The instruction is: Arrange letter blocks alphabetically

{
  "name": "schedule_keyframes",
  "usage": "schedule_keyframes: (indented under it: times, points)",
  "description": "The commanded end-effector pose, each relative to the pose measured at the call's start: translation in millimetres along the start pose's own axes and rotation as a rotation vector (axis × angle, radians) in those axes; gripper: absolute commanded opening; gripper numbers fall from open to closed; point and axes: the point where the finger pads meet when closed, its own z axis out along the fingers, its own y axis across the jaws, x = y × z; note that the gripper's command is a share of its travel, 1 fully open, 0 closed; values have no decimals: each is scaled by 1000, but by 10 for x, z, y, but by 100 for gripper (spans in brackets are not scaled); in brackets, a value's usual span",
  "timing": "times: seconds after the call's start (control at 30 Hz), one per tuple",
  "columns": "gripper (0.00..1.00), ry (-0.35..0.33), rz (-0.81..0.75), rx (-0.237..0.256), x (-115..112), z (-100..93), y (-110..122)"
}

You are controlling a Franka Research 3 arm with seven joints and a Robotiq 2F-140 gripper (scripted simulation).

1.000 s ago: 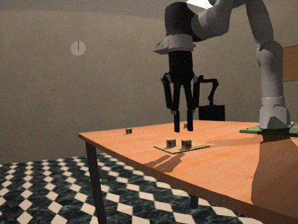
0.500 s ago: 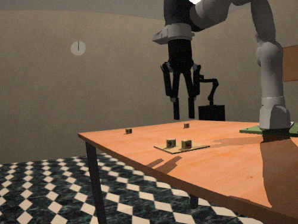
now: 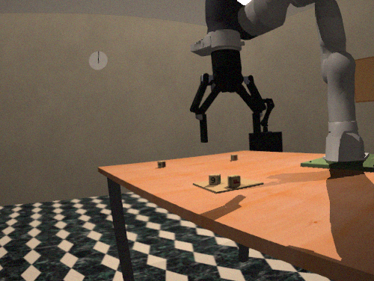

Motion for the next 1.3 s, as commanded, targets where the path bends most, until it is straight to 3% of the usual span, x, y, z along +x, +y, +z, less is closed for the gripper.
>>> schedule_keyframes:
  times: [0.0, 0.2, 0.33, 1.27]
  points:
    - [100, -1, -7, -1, 7, -10, 0]
    - [100, -1, 11, -1, 11, -10, -2]
    - [100, -1, 155, -1, 41, -9, -21]
    - [100, -1, 526, -2, 122, -5, -69]
